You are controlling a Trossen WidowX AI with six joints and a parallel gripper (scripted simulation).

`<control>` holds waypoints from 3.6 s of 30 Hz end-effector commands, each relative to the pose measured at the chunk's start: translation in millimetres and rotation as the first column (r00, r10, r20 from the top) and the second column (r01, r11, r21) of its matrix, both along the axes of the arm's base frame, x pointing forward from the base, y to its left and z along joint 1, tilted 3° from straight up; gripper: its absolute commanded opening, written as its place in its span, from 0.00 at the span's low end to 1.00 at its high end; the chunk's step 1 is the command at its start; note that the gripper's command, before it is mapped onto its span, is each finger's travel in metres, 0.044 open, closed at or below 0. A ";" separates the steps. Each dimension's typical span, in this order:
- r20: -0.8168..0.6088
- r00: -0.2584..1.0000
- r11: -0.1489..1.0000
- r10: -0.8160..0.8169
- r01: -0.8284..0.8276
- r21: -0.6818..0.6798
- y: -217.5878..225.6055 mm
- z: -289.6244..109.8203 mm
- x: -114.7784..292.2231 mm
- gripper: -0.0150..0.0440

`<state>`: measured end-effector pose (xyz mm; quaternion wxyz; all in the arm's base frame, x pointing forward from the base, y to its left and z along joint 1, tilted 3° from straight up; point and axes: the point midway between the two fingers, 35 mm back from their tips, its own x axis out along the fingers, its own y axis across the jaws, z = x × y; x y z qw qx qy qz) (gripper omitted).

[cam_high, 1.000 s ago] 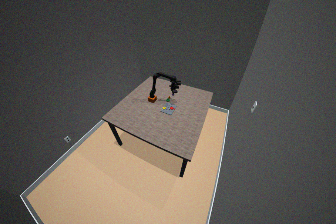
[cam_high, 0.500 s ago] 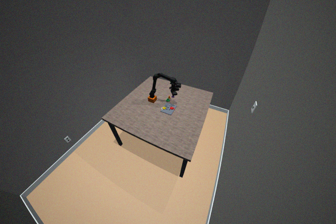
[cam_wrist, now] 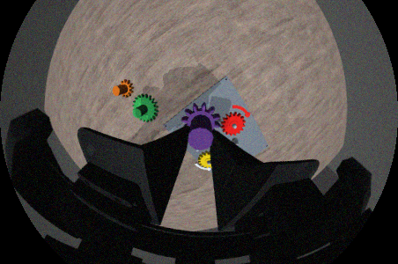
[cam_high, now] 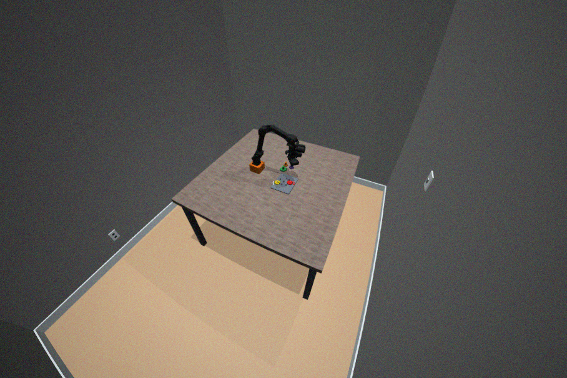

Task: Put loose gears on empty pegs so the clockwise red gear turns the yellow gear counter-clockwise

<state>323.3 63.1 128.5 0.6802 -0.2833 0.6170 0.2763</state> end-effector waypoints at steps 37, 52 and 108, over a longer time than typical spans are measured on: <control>0.002 1.000 1.000 0.013 -0.013 -0.008 -96.5 -45.9 19.0 0.25; 0.002 1.000 1.000 0.016 -0.016 -0.010 -118.0 -53.0 17.9 0.25; -0.005 0.976 0.976 -0.219 0.219 0.010 -117.7 -97.5 21.4 0.25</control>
